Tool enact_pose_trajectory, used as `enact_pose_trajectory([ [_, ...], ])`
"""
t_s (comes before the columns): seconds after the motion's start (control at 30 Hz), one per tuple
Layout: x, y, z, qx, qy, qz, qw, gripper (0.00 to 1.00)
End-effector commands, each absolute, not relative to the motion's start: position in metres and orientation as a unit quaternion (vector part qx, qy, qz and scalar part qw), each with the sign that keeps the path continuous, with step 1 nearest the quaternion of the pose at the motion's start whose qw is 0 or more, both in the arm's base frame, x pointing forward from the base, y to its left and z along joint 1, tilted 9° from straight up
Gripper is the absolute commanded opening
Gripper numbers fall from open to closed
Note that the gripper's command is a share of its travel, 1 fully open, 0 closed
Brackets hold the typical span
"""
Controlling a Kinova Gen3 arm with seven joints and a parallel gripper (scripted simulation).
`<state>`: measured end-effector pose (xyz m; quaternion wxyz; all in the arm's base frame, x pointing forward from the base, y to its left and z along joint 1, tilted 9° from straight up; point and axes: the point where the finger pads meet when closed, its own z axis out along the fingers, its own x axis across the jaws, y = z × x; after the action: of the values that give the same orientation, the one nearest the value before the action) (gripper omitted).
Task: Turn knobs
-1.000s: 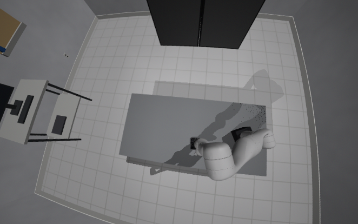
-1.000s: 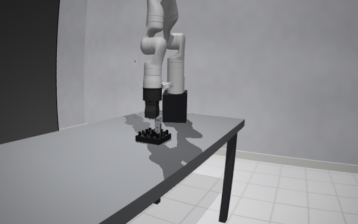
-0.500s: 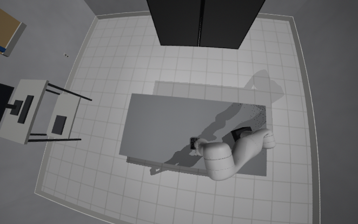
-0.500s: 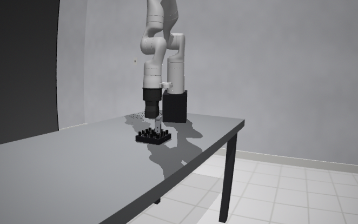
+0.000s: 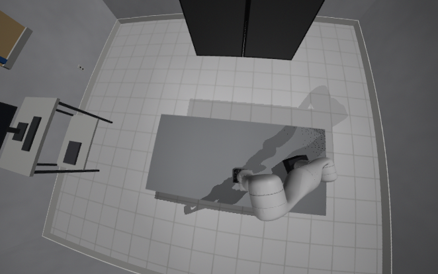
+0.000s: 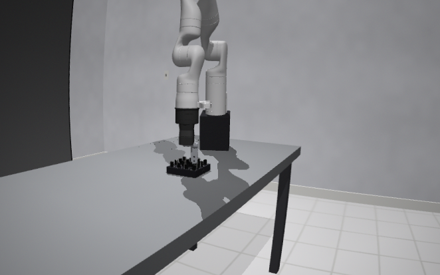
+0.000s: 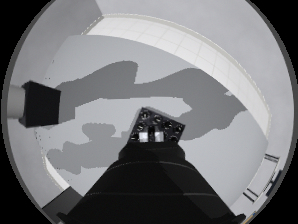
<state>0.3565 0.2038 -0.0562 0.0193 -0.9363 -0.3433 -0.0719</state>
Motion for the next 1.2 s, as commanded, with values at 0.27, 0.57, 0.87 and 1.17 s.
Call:
enact_pose_trajectory([
  [0.27,0.3571,0.2041,-0.0556,-0.903,-0.424,-0.074,0.013,0.3],
  [0.57,0.3571,0.2041,-0.0556,-0.846,-0.528,-0.075,0.004,0.3],
  [0.87,0.3571,0.2041,-0.0556,-0.795,-0.601,-0.075,-0.002,0.3],
  [1.17,0.3571,0.2041,-0.0556,-0.744,-0.664,-0.075,-0.008,0.3],
])
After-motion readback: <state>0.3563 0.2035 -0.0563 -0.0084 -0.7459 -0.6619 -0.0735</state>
